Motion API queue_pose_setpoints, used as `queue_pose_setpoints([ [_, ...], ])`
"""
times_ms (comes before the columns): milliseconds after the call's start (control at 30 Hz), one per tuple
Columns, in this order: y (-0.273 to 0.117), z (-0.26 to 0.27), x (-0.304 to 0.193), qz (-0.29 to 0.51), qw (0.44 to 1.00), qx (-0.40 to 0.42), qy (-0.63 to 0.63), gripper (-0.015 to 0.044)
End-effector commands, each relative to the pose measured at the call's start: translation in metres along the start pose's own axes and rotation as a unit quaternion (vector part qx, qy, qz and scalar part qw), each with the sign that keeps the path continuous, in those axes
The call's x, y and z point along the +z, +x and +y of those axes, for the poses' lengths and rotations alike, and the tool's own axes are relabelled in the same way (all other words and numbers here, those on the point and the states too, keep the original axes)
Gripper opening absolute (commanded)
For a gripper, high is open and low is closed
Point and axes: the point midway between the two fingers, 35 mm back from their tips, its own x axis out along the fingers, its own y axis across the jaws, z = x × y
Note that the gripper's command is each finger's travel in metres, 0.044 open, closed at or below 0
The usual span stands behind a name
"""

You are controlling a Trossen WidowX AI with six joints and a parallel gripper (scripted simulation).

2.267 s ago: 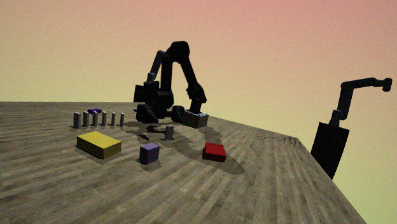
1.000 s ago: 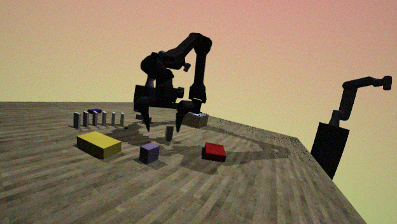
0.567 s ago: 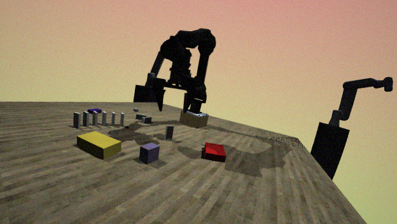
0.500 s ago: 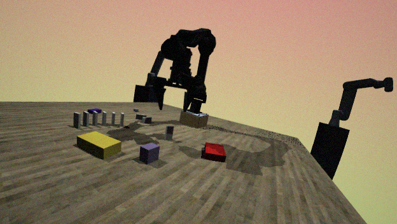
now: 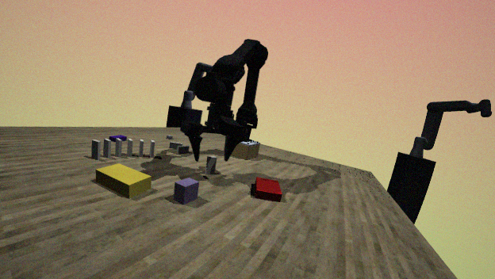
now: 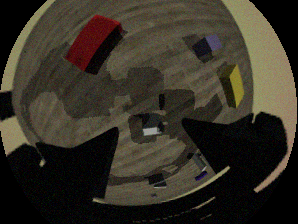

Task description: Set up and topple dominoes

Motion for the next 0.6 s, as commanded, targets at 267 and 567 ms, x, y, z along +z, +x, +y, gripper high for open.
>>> queue_pose_setpoints([
  [267, 0.014, 0.0, -0.001, 0.0, 1.0, -0.004, 0.002, 0.044],
  [567, 0.014, 0.0, -0.001, 0.0, 1.0, -0.004, 0.002, 0.0204],
])
